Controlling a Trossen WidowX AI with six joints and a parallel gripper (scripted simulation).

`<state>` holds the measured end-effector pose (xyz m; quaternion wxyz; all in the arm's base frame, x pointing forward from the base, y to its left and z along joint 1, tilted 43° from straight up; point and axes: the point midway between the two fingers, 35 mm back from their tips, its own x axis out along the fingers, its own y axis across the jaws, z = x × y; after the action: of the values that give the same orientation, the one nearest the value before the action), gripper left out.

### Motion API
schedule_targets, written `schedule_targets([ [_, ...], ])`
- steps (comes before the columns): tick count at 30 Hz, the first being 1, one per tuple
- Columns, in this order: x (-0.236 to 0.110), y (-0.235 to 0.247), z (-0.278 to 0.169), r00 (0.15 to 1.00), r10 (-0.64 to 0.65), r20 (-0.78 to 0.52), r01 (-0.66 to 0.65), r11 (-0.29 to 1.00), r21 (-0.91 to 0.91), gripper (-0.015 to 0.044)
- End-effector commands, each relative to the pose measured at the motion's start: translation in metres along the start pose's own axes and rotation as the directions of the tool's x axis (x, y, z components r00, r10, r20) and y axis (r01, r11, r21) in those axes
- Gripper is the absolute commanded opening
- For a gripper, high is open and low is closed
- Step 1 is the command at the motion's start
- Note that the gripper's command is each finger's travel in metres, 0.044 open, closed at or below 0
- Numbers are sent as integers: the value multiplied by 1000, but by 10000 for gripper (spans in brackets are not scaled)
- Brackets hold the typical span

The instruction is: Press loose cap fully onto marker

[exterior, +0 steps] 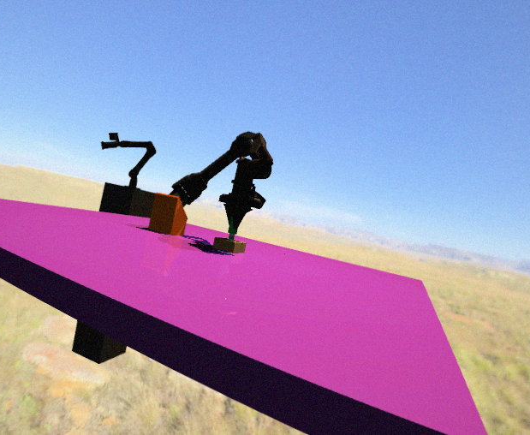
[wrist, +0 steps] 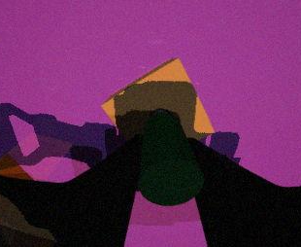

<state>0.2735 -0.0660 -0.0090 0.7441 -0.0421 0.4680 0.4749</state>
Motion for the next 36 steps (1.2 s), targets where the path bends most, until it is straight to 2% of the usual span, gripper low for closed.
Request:
schedule_targets([
  [1, 1, 0, 0, 1000, 0, 3, 0, 1000, 4, 0],
  [4, 1, 0, 0, 1000, 0, 3, 0, 1000, 4, 0],
  [21, 1, 0, 0, 1000, 0, 0, 0, 1000, 0, 440],
  [24, -9, -1, 0, 1000, -1, -1, 1, 1000, 1, 440],
  [29, -72, 0, -1, 1000, -1, -3, 1, 1000, 2, 440],
  [33, -74, 0, -1, 1000, 0, -3, 0, 1000, 2, 440],
  [36, -73, 0, -1, 1000, -1, -2, 1, 990, 141, 361],
])
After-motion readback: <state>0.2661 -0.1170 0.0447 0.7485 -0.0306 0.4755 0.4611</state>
